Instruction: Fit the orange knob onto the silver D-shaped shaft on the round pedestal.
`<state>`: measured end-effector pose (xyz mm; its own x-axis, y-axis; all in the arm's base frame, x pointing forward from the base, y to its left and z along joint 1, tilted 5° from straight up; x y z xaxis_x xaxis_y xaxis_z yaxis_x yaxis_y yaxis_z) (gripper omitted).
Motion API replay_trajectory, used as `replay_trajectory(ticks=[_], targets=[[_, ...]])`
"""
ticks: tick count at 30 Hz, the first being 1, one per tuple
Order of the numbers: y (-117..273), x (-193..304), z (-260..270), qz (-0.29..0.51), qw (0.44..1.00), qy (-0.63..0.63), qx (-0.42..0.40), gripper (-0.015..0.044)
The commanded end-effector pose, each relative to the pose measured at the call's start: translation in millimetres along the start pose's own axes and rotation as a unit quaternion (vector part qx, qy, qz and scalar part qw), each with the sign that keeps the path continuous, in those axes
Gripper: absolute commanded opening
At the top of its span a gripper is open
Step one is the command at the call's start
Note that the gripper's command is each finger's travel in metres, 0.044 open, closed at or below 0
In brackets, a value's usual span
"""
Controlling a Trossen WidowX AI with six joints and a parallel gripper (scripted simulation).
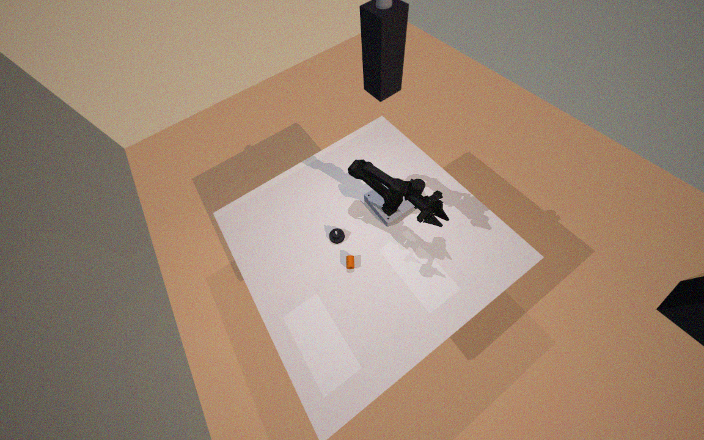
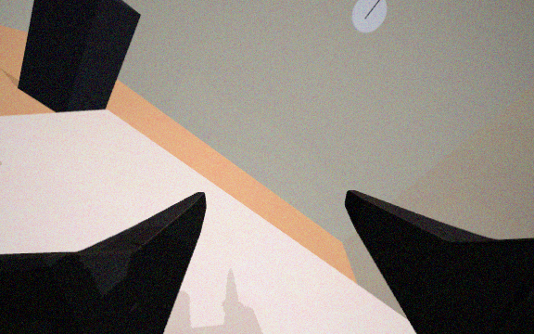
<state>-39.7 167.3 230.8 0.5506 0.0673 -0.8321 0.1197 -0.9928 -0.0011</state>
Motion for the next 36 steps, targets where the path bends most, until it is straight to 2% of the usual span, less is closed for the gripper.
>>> replay_trajectory(ticks=[1, 2, 10, 15, 20, 28, 36], targets=[[-1, 0, -1, 0.005, 1.0, 0.001, 0.001, 0.0426], [-4, 1, -5, 0.02, 1.0, 0.005, 0.003, 0.044], [-42, 35, -68, 0.259, 0.965, 0.015, 0.028, 0.044], [-51, 74, -114, 0.391, 0.919, -0.03, 0.039, 0.044], [-44, 120, -161, 0.505, 0.856, -0.099, 0.047, 0.044], [12, 206, -232, 0.636, 0.731, -0.244, 0.043, 0.044], [111, 283, -266, 0.679, 0.602, -0.419, 0.036, 0.044]])
Point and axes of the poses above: the point midway between the two fingers, 35 mm back from their tips, its own y axis back along the fingers, its own z axis across the jaws, x = y × z, the point moved 7 cm from there along y, back along the fingers, and after that the axes turned 1 degree about y, right-handed, at the moved point
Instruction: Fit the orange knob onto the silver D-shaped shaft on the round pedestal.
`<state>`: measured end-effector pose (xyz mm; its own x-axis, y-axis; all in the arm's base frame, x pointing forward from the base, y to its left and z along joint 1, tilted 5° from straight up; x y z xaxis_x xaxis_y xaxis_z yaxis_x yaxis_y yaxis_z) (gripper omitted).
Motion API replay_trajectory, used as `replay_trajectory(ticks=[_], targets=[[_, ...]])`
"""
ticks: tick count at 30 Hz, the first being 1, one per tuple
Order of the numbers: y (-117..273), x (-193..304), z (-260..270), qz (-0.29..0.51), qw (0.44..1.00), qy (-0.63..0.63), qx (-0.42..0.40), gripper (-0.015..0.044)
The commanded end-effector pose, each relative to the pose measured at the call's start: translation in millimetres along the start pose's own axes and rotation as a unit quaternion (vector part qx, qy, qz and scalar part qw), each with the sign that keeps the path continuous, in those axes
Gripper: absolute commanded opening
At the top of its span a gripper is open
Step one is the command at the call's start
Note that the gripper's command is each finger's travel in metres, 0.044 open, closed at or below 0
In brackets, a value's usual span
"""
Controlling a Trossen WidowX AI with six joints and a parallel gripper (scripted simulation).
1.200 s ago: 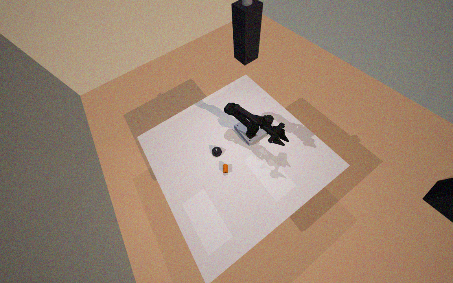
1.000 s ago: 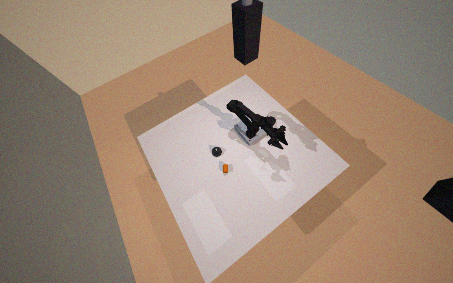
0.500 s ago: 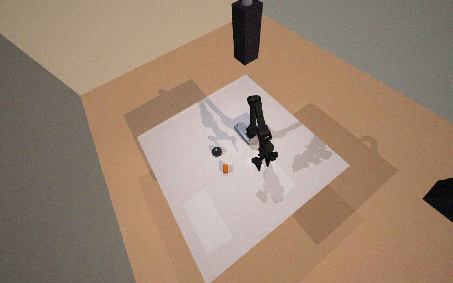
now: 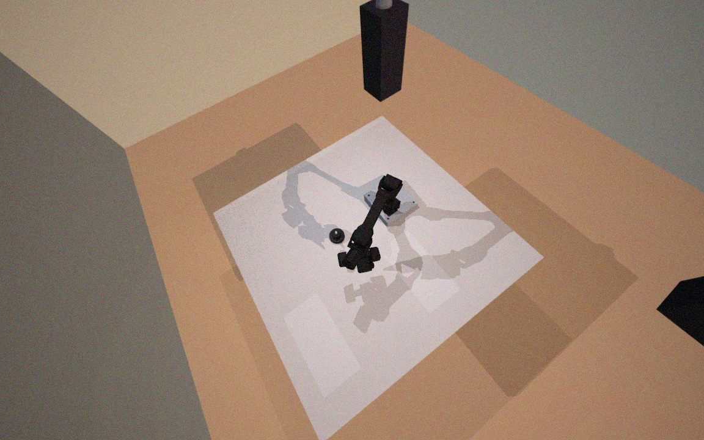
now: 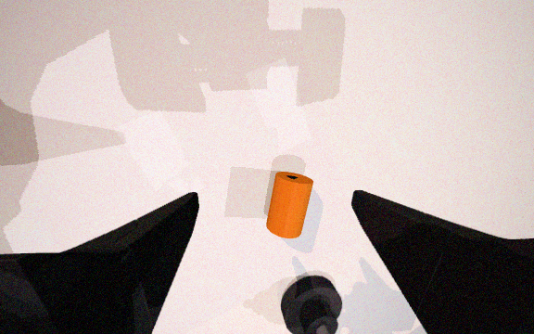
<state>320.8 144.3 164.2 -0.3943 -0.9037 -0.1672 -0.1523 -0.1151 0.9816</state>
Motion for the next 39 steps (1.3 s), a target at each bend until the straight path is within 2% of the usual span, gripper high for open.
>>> replay_trajectory(ticks=[1, 8, 12, 39], targets=[[-25, 38, -49, 0.054, 0.994, -0.077, -0.06, 0.044], [-28, 40, -49, 0.059, 0.992, -0.085, -0.067, 0.044], [-50, 43, -46, 0.059, 0.992, -0.085, -0.067, 0.044], [-83, 46, -40, 0.059, 0.992, -0.086, -0.067, 0.044]])
Point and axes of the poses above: the point midway between the two fingers, 35 mm back from their tips, its own y axis back along the fingers, its own z axis across the jaws, x = y × z, the point moved 7 cm from there along y, back along the fingers, and after that the axes turned 1 degree about y, right-handed, at the moved point
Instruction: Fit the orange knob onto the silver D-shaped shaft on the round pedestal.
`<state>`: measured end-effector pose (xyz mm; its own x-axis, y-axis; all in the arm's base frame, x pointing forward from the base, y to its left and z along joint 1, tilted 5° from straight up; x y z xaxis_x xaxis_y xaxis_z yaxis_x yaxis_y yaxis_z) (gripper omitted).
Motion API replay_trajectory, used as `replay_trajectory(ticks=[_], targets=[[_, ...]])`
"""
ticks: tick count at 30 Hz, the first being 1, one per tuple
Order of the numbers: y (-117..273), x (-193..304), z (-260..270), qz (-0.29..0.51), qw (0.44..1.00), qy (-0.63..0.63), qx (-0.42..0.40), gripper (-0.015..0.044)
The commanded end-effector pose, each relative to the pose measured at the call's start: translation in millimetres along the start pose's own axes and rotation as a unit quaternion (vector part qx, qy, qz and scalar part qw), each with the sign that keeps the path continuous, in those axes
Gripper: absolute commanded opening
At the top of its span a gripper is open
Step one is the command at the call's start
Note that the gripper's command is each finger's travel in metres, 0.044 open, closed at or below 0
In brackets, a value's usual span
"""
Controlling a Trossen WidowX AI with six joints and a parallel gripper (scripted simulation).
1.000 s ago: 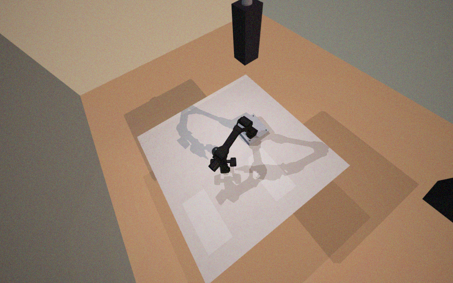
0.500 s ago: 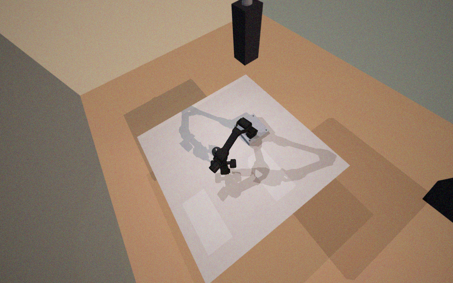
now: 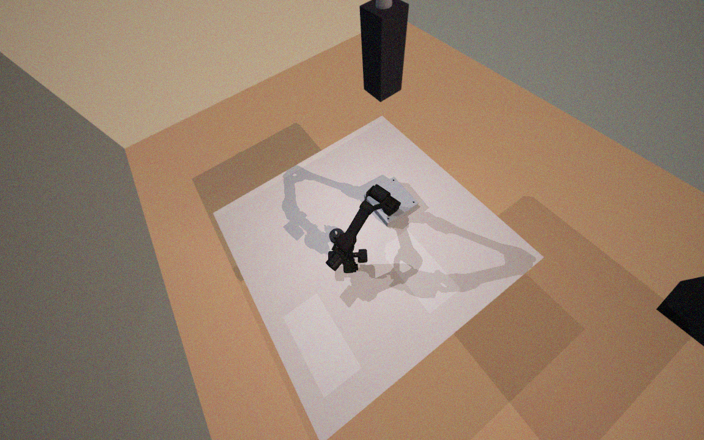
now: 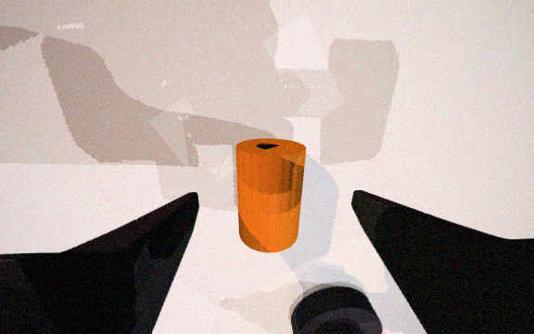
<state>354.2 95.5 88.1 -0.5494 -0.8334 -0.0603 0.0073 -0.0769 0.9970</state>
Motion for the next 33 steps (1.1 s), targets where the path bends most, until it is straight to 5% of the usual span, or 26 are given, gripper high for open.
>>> replay_trajectory(ticks=[1, 11, 19, 33], targets=[[-11, 1, 2, 0.004, 1.0, -0.002, -0.006, 0.044], [-23, 2, 2, 0.004, 1.0, -0.002, -0.006, 0.044], [-23, 2, 2, 0.004, 1.0, -0.002, -0.006, 0.024], [-23, 2, 2, 0.004, 1.0, -0.002, -0.006, 0.0207]])
Point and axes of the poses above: the point midway between the two fingers, 35 mm back from their tips, its own y axis back along the fingers, its own z axis across the jaws, x = y × z, the point moved 7 cm from there along y, back along the fingers, and after that the axes turned 1 degree about y, right-handed, at the moved point
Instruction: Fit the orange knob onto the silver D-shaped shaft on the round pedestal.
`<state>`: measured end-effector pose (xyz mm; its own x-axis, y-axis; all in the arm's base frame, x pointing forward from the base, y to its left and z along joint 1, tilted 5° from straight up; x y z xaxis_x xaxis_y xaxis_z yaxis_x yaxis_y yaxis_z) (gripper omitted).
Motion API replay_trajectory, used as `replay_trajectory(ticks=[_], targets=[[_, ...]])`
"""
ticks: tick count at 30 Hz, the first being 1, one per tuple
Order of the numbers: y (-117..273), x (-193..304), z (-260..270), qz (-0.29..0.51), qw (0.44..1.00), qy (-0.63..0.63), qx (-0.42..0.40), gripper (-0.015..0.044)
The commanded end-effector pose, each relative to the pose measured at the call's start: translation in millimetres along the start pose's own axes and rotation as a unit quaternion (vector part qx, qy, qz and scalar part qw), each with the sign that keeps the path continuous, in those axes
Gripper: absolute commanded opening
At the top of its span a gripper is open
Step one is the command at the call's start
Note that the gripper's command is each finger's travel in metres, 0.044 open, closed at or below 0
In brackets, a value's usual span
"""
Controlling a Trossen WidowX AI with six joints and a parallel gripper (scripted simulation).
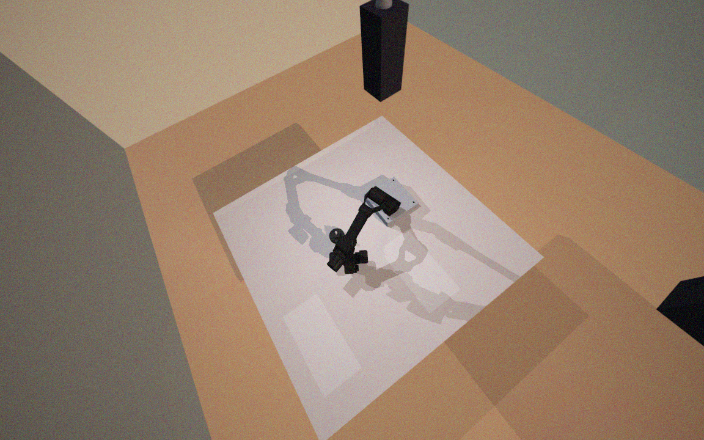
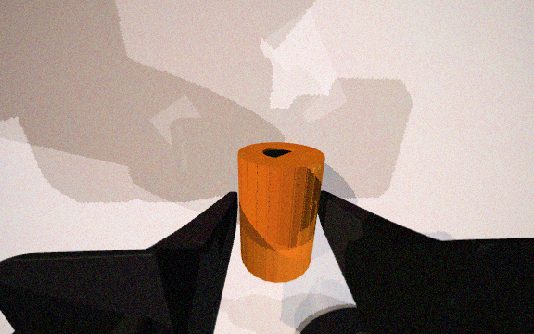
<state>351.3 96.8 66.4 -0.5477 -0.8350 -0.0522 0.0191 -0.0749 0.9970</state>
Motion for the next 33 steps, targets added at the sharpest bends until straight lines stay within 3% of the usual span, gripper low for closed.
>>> replay_trajectory(ticks=[1, 19, 33], targets=[[-1, 0, 0, 0.0, 1.0, -0.002, -0.001, 0.02], [14, 0, 0, 0.0, 1.0, -0.005, -0.001, 0.0179], [14, 0, 0, 0.0, 0.98, -0.201, -0.001, 0.0179]])
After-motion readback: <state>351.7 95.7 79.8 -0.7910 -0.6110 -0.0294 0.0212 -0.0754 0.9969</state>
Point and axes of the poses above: the point midway between the two fingers, 35 mm back from their tips, its own y axis back along the fingers, its own z axis across the jaws, x = y × z, the point moved 7 cm from there along y, back along the fingers, and after that the axes turned 1 degree about y, right-handed, at the moved point
